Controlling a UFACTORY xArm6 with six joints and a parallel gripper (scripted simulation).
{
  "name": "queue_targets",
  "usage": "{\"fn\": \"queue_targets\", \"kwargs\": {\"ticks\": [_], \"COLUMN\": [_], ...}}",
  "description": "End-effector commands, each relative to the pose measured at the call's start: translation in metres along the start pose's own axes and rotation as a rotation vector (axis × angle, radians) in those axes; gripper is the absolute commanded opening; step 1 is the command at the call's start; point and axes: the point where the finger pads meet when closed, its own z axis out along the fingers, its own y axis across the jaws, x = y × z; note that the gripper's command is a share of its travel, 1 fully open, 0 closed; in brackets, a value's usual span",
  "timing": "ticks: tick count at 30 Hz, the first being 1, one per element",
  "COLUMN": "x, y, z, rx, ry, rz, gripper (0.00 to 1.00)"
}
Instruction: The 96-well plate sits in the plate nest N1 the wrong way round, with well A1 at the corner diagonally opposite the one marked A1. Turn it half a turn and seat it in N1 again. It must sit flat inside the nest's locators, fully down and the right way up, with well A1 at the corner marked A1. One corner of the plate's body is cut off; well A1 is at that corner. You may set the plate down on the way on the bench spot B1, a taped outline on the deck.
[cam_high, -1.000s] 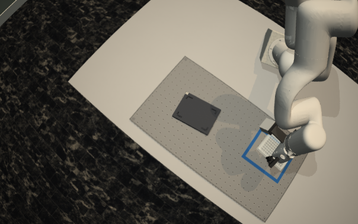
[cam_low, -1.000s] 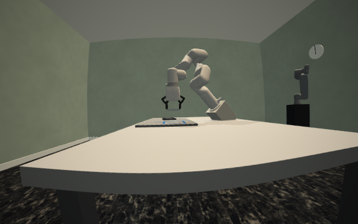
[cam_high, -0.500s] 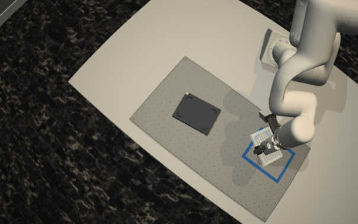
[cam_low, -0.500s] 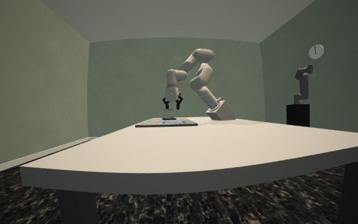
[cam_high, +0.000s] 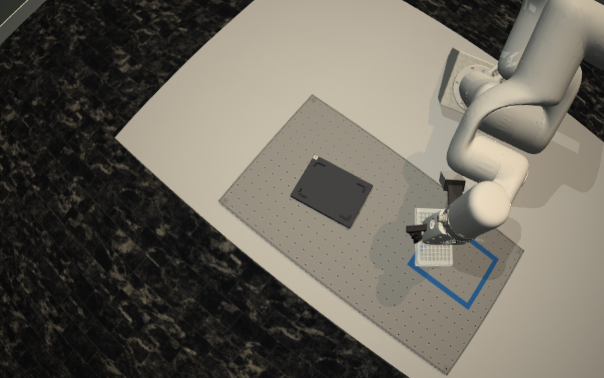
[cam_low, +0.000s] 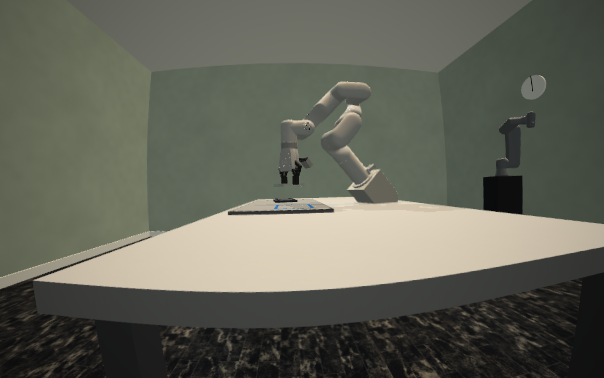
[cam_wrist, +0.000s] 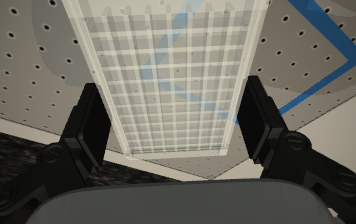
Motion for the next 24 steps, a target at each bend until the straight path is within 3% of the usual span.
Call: {"fn": "queue_targets", "kwargs": {"ticks": [1, 24], "x": [0.006, 0.039], "y": [-0.014, -0.075], "z": [-0.002, -0.003], "rx": [-0.007, -0.008], "ry": [-0.005, -0.002], "rz": [0.144, 0.843], "gripper": [0.00, 0.00]}}
